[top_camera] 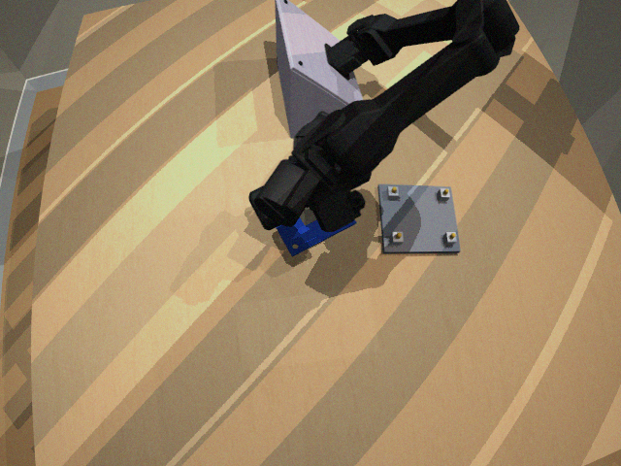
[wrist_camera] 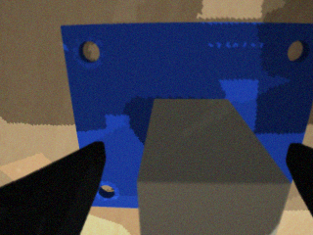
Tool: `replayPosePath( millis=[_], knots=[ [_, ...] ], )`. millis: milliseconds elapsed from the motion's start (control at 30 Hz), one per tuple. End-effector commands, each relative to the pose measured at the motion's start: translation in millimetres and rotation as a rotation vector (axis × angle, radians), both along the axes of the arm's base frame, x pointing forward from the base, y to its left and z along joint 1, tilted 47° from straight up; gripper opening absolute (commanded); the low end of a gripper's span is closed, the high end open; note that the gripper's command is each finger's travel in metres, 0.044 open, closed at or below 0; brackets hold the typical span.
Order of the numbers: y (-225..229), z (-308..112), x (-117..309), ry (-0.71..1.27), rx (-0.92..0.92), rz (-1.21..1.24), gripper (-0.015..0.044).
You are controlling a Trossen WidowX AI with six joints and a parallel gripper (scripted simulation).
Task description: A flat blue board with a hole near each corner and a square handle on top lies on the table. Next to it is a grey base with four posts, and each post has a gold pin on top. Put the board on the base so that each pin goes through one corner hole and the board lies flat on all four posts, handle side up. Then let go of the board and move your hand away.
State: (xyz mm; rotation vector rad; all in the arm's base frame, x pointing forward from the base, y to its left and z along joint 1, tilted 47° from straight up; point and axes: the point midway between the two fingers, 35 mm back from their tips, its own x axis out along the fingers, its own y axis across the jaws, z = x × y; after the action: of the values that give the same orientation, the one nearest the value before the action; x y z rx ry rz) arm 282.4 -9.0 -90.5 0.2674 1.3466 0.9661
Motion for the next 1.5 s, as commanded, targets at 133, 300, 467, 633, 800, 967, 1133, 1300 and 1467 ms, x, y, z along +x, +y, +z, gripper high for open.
replayPosePath(
  millis=[133, 300, 467, 633, 800, 967, 1133, 1300, 1467],
  knots=[
    [3, -1, -1, 0.003, 0.005, -0.004, 0.0256],
    [3, -1, -1, 0.003, 0.005, -0.004, 0.0145],
    [3, -1, -1, 0.003, 0.005, -0.004, 0.0111],
    [-2, 3, 0, 0.003, 0.004, -0.004, 0.0],
    [-11, 11, 2, 0.003, 0.003, -0.004, 0.0],
    [-21, 19, 4, 0.003, 0.001, -0.005, 0.0],
    [-30, 27, 5, 0.003, 0.0, -0.005, 0.0],
    [-39, 36, 6, 0.003, 0.0, -0.005, 0.0],
    [-48, 46, 6, 0.003, 0.001, -0.004, 0.0]
  ],
)
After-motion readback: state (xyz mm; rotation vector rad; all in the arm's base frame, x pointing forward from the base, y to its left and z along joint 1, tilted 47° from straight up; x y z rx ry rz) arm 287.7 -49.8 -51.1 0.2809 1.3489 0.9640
